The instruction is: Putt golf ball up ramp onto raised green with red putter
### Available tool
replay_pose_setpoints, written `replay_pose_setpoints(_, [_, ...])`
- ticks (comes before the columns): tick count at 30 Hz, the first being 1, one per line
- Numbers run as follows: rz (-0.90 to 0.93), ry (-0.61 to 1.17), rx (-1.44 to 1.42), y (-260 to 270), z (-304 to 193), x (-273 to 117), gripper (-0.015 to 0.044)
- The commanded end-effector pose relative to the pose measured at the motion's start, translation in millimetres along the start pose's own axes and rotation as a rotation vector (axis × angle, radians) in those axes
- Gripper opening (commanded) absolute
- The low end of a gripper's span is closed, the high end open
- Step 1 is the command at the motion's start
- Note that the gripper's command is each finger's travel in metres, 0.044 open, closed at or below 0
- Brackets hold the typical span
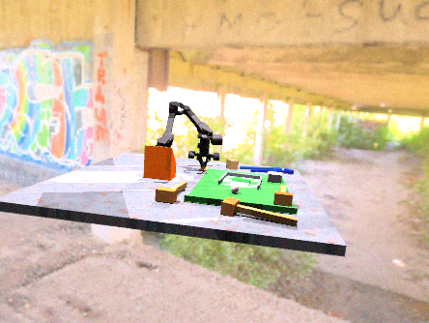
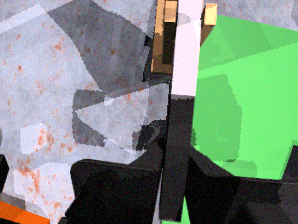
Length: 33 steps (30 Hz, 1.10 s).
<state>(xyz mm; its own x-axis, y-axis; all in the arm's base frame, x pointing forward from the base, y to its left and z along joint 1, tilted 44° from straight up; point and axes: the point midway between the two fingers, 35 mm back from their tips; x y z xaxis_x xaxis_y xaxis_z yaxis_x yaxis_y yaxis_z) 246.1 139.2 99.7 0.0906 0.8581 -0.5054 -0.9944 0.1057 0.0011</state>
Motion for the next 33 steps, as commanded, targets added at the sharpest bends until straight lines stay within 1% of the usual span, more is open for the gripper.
replay_pose_setpoints(1, [0.000,0.001,-0.001,-0.3,0.2,-0.8,0.0000])
replay_pose_setpoints(6, [-0.001,0.010,-0.001,-2.6,1.1,-12.9,0.0000])
replay_pose_setpoints(26, [0.001,0.007,0.001,1.9,24.2,-93.5,0.0000])
replay_pose_setpoints(29, [0.001,0.005,0.001,2.5,25.5,-96.2,0.0000])
replay_pose_setpoints(30, [0.002,0.010,0.011,1.8,20.6,-88.7,0.0000])
replay_pose_setpoints(33, [-0.007,0.021,0.042,-3.2,14.8,-91.6,0.0000])
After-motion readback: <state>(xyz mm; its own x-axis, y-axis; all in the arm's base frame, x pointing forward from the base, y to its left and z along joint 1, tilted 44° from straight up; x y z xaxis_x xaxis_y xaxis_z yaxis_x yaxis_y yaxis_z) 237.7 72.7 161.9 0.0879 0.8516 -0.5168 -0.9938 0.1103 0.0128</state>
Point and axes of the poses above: the point midway between the two fingers, 35 mm back from their tips, its own x axis out along the fingers, its own y axis across the jaws, z = x × y, and after that the axes turned 7 degrees about x, right-handed
